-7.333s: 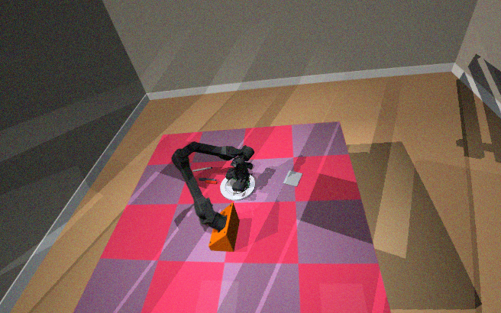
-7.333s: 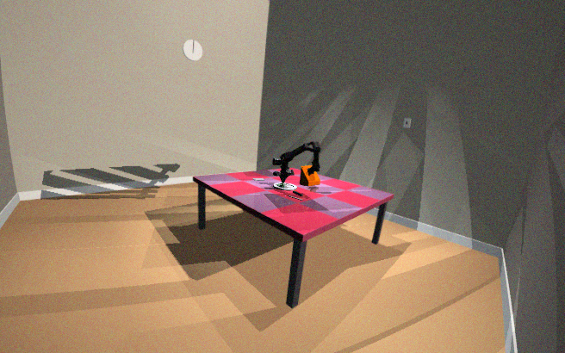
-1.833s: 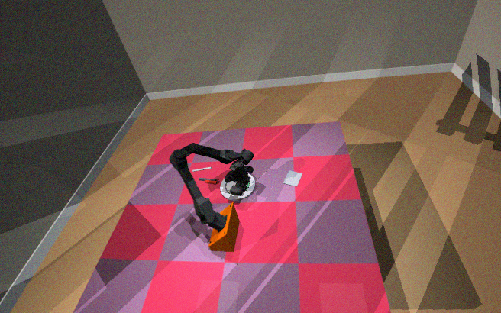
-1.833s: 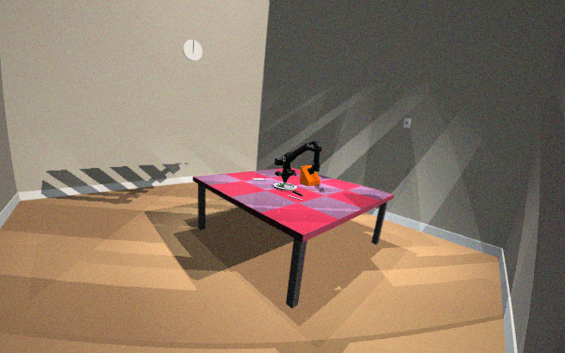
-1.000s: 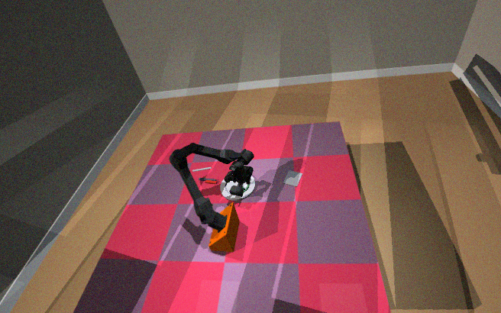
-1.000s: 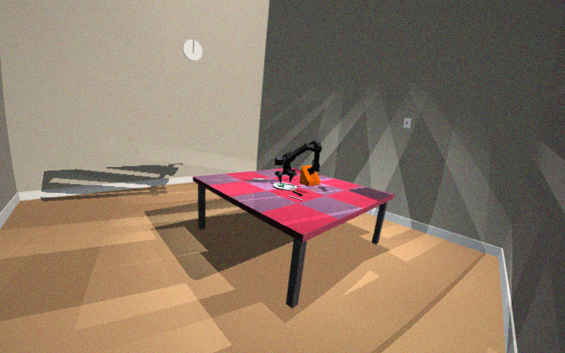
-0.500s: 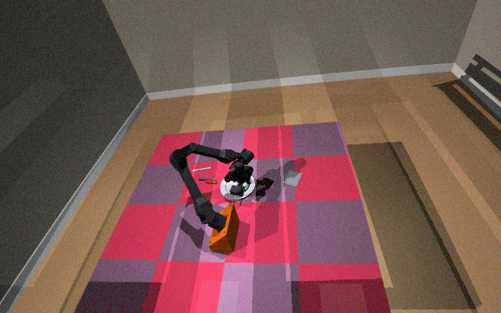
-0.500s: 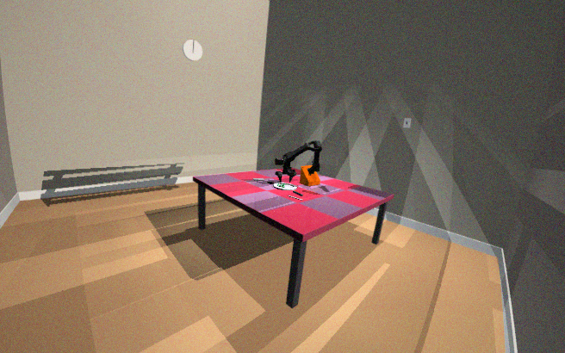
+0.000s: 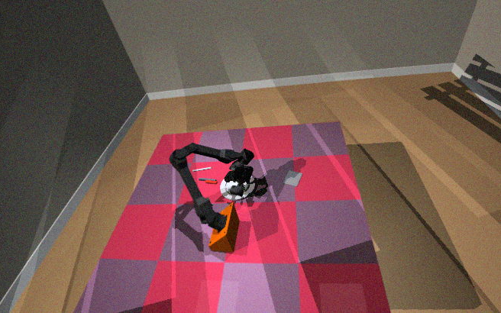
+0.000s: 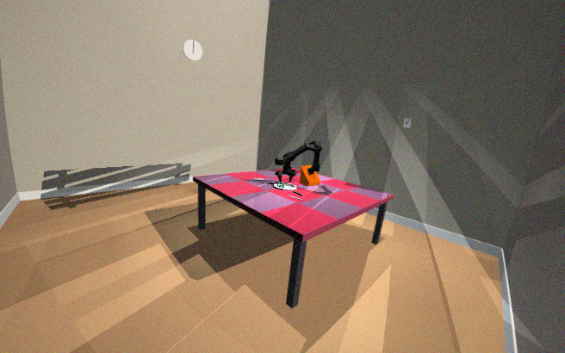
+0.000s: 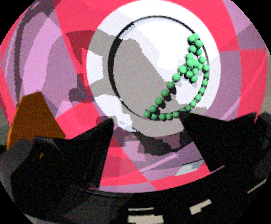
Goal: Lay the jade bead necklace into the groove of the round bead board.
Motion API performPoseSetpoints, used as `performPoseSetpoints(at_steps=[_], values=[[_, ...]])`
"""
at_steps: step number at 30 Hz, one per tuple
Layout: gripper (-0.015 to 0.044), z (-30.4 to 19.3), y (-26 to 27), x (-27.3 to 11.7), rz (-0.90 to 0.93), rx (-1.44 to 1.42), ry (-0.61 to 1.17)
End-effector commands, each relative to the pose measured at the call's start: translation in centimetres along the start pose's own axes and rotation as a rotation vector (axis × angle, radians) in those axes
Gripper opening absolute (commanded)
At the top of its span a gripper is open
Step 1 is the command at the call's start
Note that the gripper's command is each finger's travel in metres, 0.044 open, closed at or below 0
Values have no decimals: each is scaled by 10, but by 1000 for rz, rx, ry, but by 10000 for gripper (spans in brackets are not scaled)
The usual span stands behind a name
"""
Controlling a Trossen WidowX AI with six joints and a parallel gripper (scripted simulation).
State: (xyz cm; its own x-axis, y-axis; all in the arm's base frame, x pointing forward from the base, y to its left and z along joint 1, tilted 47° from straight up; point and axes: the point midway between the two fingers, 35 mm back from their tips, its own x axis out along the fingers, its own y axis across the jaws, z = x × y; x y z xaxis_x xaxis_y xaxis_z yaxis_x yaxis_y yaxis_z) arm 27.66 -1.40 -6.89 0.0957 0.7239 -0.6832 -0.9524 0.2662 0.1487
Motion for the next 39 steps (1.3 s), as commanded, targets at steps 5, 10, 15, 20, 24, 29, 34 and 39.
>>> performPoseSetpoints(at_steps=[5,10,15,20,24,29,34,39], values=[[440,0,0,-1,0,-2,2],[440,0,0,-1,0,-2,2],[440,0,0,-1,0,-2,2],[440,0,0,-1,0,-2,2],[440,0,0,-1,0,-2,2],[440,0,0,-1,0,-2,2],[387,1,-3,-2,-1,56,2],[256,12,-25,-9,-2,494,2]])
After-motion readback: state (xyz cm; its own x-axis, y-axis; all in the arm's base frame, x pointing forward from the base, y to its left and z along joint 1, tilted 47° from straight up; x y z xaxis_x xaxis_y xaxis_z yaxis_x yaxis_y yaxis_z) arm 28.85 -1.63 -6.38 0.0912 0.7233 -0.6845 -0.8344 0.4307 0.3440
